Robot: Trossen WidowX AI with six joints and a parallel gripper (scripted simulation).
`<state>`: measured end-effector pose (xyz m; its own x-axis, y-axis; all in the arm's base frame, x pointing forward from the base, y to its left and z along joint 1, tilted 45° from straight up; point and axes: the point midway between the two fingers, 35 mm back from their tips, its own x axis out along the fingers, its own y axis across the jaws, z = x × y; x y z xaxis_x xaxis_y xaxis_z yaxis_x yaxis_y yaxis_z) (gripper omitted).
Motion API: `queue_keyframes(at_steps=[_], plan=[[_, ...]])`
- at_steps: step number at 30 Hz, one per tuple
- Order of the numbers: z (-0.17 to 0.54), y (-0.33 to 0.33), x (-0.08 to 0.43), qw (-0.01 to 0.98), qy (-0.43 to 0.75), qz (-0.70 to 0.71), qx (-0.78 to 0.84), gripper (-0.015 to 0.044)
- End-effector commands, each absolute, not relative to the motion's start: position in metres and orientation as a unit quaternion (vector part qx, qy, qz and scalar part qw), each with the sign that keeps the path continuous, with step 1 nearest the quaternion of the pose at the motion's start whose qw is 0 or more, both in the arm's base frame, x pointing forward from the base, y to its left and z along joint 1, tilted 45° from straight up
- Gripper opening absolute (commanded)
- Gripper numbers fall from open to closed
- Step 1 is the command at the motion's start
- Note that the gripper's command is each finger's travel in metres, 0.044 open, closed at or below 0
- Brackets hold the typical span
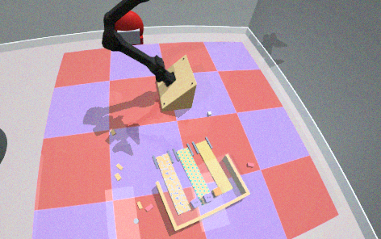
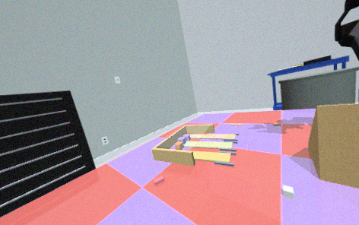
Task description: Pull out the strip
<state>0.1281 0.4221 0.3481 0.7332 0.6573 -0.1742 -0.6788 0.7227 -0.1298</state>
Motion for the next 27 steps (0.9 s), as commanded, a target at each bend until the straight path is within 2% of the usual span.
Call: queue_keyframes(at_steps=[1,8,14,19,24,27], plan=[[0.315,0.402,0.172,0.942,0.071,0.299,-0.132,0.0400],[0.242,0.334,0.255,0.955,0.117,0.168,-0.213,0.0400],[0.184,0.255,0.302,0.944,0.169,0.062,-0.276,0.0400],[0.138,0.179,0.322,0.921,0.220,-0.027,-0.320,0.0400],[0.099,0.103,0.321,0.886,0.275,-0.110,-0.357,0.0400],[0.094,0.093,0.319,0.880,0.283,-0.121,-0.361,0.0400]])
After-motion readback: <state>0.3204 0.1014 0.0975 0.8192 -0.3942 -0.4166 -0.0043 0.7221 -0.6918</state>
